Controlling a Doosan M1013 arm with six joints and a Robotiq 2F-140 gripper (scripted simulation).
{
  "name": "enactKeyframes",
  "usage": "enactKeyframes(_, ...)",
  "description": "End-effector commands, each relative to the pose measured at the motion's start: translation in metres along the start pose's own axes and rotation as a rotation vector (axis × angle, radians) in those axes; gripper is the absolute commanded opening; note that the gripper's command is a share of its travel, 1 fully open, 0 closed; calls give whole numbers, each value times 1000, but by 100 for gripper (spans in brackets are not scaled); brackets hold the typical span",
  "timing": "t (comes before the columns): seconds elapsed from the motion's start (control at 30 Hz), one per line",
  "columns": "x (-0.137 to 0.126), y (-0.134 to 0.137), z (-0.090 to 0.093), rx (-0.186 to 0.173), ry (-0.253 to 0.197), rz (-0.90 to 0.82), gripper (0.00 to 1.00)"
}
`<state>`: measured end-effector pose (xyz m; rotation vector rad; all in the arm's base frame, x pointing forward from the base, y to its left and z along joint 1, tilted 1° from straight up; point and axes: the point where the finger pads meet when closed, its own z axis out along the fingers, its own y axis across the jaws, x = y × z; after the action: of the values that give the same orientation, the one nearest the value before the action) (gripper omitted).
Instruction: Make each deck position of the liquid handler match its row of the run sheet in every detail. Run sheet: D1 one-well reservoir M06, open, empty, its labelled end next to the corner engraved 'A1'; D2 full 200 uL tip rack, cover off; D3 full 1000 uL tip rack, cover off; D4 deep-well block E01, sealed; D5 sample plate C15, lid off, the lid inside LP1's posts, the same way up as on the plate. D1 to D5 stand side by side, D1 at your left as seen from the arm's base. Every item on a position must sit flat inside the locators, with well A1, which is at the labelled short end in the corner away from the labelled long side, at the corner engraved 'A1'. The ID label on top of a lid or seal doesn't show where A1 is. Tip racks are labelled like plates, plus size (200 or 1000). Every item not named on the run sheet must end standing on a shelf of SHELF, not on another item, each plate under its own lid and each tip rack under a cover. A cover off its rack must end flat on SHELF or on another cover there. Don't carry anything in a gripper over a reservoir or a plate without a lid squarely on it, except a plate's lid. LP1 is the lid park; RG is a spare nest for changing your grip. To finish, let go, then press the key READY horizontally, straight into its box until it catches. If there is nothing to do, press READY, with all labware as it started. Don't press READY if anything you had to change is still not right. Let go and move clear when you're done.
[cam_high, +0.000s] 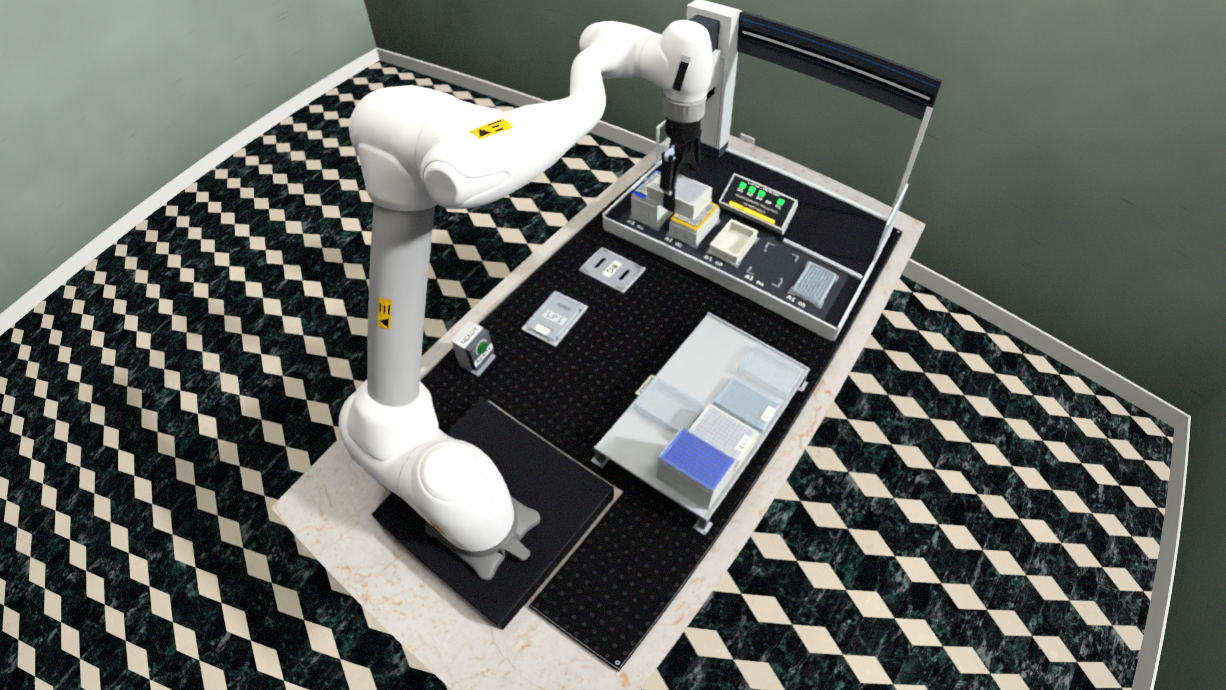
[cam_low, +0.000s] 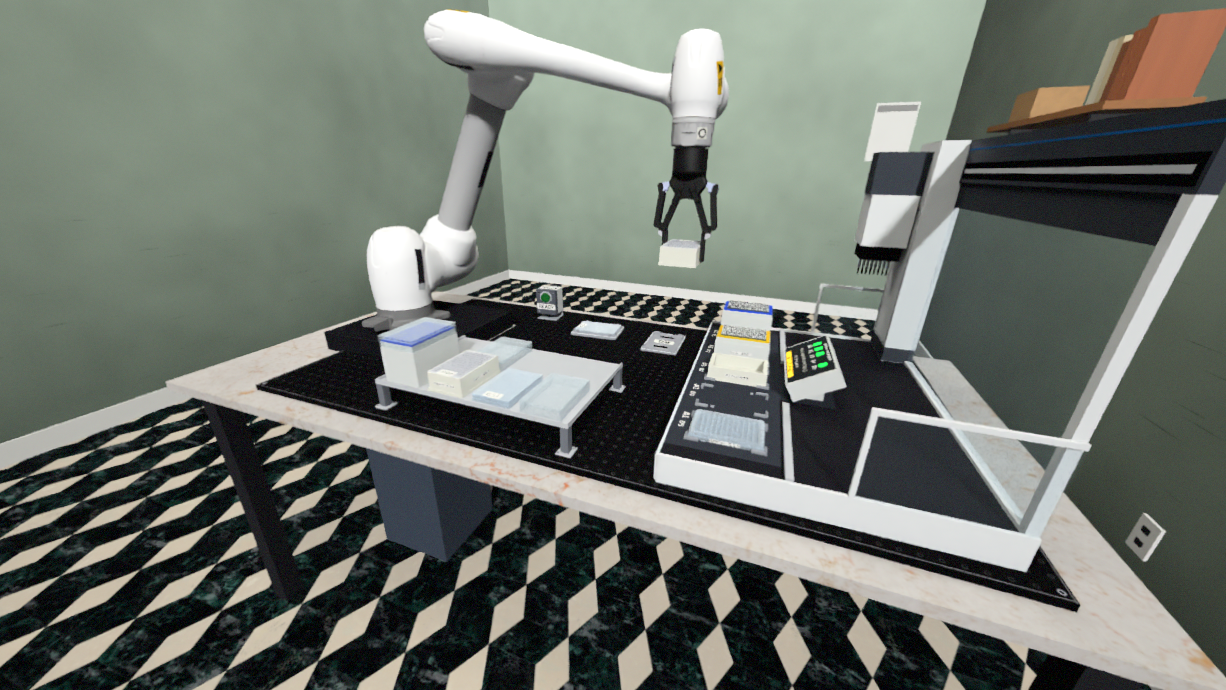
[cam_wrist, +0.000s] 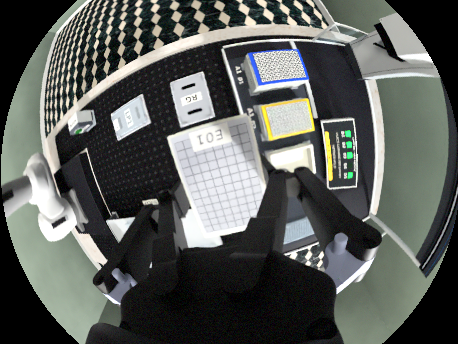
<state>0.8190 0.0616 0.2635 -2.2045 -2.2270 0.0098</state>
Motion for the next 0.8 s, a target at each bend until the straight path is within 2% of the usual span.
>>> enactKeyframes(0.0,14,1,-1,-2,0,0,10)
enactKeyframes(0.33,64,2,-1,-2,1,0,10)
enactKeyframes(0.47,64,2,-1,-2,1,0,10)
enactKeyframes(0.77,109,2,-1,-2,1,3,10)
